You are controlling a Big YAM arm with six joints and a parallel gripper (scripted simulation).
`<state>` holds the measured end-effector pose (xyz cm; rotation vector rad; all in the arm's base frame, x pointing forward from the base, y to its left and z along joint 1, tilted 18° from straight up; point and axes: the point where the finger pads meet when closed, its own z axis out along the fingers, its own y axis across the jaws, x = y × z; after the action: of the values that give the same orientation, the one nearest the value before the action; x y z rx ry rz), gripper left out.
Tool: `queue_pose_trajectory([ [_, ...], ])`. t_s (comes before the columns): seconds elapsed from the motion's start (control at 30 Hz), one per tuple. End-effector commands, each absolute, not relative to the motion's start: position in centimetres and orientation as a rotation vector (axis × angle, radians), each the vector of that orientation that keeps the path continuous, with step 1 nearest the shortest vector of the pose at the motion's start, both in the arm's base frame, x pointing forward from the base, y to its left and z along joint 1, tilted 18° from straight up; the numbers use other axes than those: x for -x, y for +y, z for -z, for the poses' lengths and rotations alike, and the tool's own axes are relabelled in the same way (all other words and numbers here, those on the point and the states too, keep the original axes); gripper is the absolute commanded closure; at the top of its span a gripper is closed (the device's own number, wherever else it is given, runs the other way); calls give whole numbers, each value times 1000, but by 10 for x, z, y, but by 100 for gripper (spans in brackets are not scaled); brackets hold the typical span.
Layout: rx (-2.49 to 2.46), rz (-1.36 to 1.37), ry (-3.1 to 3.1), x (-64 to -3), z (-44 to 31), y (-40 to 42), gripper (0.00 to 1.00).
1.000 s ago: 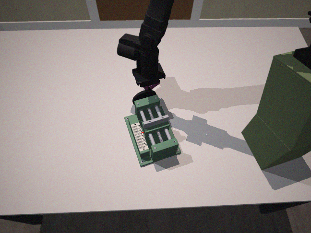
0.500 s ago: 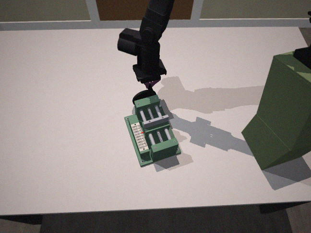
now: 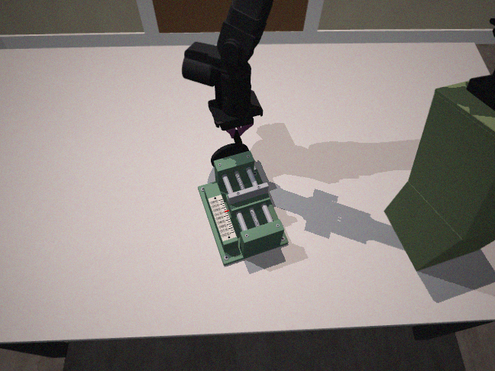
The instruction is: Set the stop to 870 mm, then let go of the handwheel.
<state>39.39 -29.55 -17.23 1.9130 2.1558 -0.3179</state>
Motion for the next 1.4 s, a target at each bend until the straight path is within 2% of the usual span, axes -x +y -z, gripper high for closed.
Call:
queue_pose_trajectory([
  [0.0,-1892,312,2140,-409,150,-293,94],
  [1.37,-1885,300,2130,-429,141,-293,94],
])
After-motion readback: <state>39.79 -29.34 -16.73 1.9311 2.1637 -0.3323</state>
